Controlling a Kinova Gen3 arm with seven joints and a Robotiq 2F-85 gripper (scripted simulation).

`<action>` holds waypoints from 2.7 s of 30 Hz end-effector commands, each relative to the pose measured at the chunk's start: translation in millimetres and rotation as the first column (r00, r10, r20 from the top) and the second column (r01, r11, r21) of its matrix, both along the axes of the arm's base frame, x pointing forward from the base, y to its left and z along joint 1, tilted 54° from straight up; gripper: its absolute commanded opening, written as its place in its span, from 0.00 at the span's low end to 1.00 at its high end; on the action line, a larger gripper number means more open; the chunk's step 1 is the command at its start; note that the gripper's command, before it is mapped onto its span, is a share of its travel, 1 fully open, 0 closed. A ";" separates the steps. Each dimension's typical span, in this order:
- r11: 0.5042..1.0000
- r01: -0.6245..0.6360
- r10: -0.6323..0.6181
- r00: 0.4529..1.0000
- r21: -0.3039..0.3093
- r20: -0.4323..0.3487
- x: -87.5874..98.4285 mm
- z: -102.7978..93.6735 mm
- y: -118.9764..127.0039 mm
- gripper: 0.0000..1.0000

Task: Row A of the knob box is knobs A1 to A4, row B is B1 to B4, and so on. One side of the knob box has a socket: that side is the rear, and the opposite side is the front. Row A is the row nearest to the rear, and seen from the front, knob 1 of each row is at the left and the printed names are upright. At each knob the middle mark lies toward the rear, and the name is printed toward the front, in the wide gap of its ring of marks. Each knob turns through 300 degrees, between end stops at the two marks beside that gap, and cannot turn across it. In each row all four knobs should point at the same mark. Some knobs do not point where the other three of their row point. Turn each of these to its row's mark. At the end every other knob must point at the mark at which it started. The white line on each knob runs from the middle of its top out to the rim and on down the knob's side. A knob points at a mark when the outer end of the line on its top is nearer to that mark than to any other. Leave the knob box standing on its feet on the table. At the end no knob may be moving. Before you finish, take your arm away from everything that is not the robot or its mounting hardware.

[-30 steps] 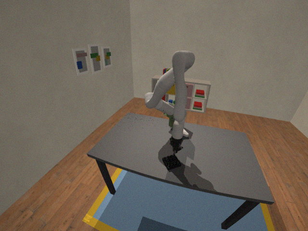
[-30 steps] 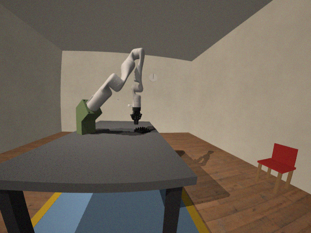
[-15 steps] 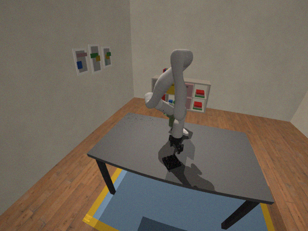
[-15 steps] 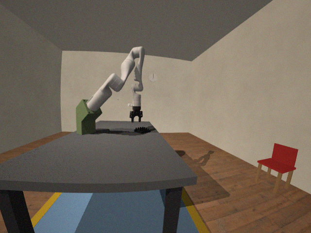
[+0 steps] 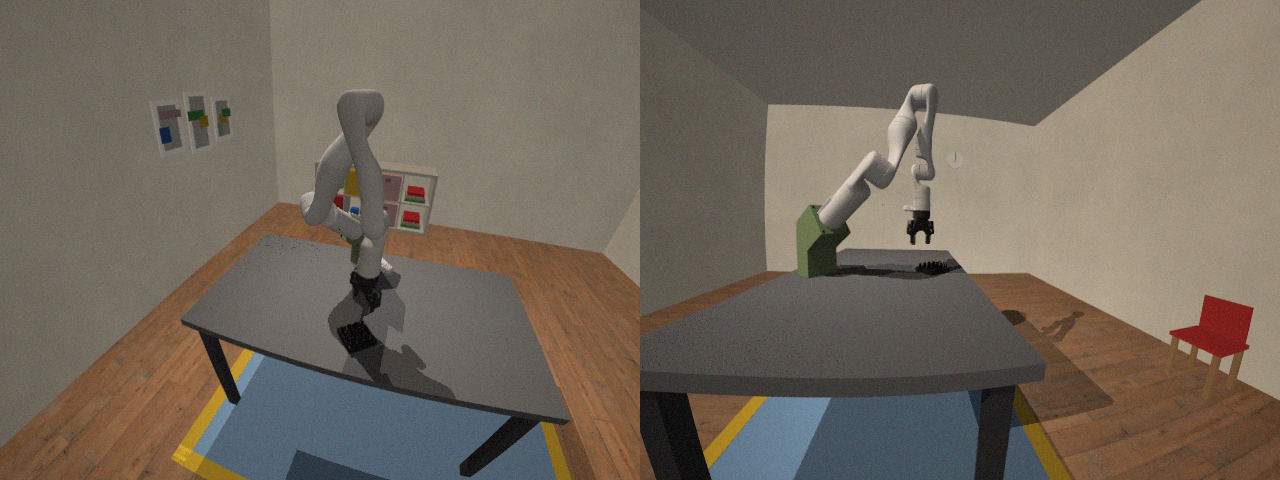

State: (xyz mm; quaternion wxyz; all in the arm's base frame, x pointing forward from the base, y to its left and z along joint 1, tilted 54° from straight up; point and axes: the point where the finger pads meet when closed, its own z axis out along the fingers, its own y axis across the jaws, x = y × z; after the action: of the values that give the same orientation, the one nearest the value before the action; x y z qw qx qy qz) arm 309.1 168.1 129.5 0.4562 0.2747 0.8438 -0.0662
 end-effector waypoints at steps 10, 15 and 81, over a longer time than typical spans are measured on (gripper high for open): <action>1.000 -0.025 0.025 1.000 0.018 -0.008 -30.8 21.1 23.0 1.00; 1.000 -0.025 0.025 1.000 0.018 -0.008 -41.7 29.7 28.0 1.00; 1.000 -0.025 0.025 1.000 0.018 -0.008 -51.1 37.2 32.2 1.00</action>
State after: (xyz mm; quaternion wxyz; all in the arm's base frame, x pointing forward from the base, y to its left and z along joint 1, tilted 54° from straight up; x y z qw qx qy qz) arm 258.2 199.9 166.7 0.4509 0.2685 0.8495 -0.0544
